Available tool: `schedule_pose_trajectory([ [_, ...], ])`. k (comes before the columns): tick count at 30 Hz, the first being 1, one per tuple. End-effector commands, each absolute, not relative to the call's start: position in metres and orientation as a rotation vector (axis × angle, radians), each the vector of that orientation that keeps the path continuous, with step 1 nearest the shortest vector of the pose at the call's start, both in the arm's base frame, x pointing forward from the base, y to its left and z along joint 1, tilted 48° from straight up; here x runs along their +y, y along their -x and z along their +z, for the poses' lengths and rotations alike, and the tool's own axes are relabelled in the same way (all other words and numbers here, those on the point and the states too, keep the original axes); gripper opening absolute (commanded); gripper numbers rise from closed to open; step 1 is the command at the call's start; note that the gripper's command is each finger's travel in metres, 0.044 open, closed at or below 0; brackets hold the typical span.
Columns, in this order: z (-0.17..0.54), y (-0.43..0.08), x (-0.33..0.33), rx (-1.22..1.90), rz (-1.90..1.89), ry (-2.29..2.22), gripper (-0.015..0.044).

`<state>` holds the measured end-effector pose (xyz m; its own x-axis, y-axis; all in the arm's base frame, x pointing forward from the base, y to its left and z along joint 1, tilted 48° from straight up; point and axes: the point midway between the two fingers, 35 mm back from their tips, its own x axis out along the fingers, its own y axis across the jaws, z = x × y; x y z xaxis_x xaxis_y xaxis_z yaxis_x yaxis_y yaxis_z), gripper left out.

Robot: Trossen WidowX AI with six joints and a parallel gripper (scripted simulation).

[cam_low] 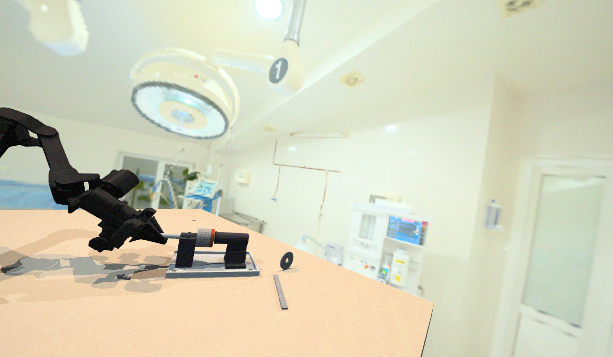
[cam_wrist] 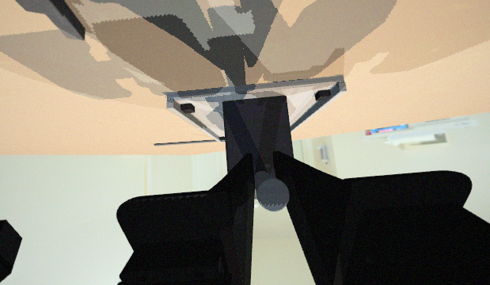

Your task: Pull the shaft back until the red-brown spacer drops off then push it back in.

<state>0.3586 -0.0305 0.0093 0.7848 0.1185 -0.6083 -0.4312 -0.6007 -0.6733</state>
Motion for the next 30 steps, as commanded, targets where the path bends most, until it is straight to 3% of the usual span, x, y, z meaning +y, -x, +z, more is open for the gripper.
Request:
schedule_pose_trajectory([
  [1, 0.0096, -0.3579, -0.0299, 0.231, 0.782, 2.079, 0.0000],
  [30, 0.0103, -0.3557, -0.0292, 0.231, 0.782, 2.079, 0.0000],
])
